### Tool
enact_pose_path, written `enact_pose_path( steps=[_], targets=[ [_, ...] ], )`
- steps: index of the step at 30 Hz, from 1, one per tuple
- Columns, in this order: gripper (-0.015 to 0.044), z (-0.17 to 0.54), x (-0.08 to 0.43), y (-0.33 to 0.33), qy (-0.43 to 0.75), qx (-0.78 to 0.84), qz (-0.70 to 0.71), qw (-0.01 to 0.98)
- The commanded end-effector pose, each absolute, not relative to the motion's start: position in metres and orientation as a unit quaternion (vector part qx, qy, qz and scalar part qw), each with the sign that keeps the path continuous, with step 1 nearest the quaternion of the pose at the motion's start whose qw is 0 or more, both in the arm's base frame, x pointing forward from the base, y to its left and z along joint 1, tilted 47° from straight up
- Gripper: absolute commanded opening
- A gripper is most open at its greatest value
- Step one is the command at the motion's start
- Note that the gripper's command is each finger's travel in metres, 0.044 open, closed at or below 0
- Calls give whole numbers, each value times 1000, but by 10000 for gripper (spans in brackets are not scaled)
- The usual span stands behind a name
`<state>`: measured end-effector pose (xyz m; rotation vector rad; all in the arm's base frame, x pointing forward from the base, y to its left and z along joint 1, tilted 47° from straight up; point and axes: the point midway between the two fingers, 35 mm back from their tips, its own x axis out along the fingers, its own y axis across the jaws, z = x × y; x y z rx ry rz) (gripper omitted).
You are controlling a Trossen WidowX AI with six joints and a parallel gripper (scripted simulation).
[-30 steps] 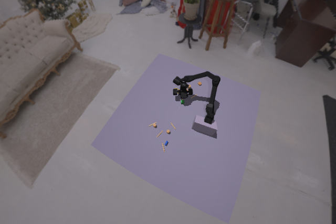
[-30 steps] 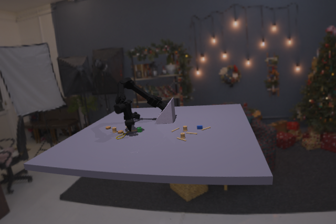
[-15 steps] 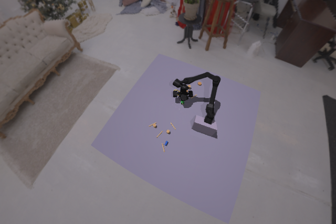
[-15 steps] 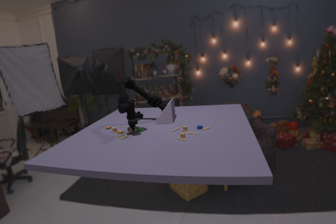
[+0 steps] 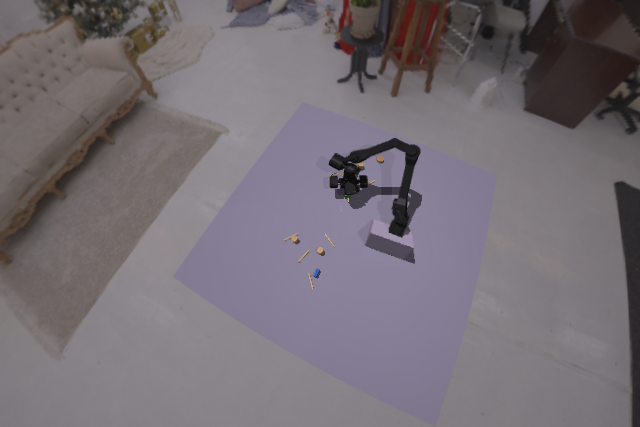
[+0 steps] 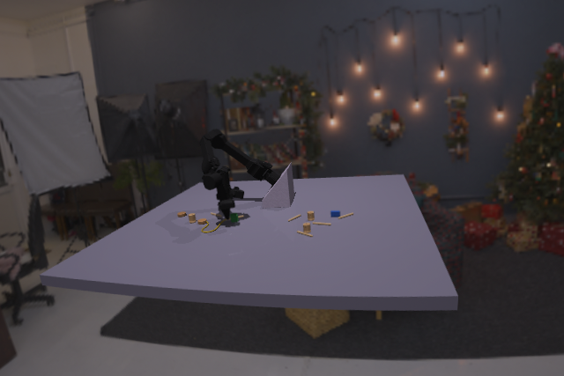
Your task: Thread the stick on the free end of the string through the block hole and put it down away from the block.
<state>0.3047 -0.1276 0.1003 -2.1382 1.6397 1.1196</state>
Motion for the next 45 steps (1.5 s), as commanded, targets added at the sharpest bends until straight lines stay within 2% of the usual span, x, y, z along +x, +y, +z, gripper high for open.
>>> enact_pose_path(
  steps=[1, 5, 10, 19, 28, 35, 39, 45],
  targets=[
    [121, 101, 305, -128, 558, -728, 381, 112],
    [121, 107, 306, -120, 558, -728, 382, 113],
    [121, 152, 299, -71, 558, -728, 383, 113],
    [121, 150, 299, -71, 558, -727, 381, 117],
    [121, 139, 293, -62, 661, -628, 141, 385],
    [121, 131, 288, -56, 672, -470, -80, 567],
    [121, 126, 285, -52, 647, -363, -198, 641],
    [121, 122, 281, -49, 604, -249, -305, 693]
  ],
)
